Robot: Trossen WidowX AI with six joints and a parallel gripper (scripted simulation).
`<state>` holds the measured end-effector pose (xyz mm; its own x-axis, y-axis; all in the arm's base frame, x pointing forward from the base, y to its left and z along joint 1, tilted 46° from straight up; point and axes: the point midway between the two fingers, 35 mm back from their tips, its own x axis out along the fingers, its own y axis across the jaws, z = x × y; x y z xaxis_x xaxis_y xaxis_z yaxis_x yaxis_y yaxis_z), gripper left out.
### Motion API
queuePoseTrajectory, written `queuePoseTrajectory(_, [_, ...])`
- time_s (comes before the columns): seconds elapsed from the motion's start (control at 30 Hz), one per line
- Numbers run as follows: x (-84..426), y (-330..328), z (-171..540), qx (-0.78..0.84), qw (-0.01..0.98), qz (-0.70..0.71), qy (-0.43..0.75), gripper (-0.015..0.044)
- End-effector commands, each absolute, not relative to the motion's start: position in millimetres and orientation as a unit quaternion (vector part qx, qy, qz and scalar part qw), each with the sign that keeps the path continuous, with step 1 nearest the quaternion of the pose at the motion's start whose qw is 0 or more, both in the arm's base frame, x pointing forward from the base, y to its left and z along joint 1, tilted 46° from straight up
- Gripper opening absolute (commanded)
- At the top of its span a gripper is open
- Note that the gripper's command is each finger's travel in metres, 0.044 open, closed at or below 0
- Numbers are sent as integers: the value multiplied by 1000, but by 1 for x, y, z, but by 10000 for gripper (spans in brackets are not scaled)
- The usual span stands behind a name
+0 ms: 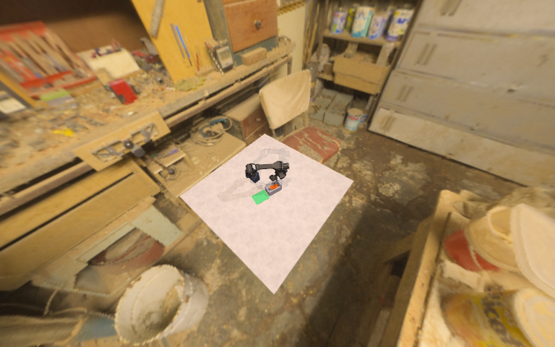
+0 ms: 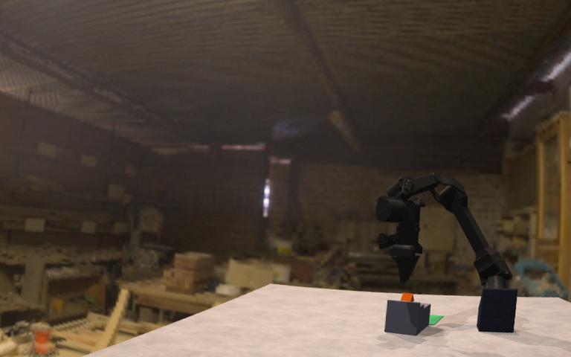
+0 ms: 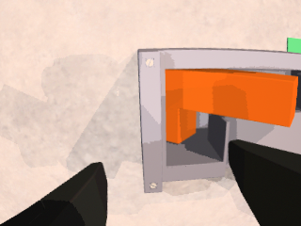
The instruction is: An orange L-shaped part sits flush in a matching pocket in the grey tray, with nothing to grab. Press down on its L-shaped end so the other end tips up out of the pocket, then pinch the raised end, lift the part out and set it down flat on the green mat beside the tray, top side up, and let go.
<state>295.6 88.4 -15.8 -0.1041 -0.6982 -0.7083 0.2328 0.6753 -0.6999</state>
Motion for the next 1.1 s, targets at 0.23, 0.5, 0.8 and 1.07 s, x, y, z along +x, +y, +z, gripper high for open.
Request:
queuePoseTrajectory(0.23, [289,59,20,-429,512,-61,742,280])
queuePoseTrajectory(0.5, [280,39,41,-559,361,160,729,280])
queuePoseTrajectory(0.8, [280,39,41,-561,359,163,728,280])
queuePoseTrajectory(1.07, [279,28,31,-561,359,163,728,280])
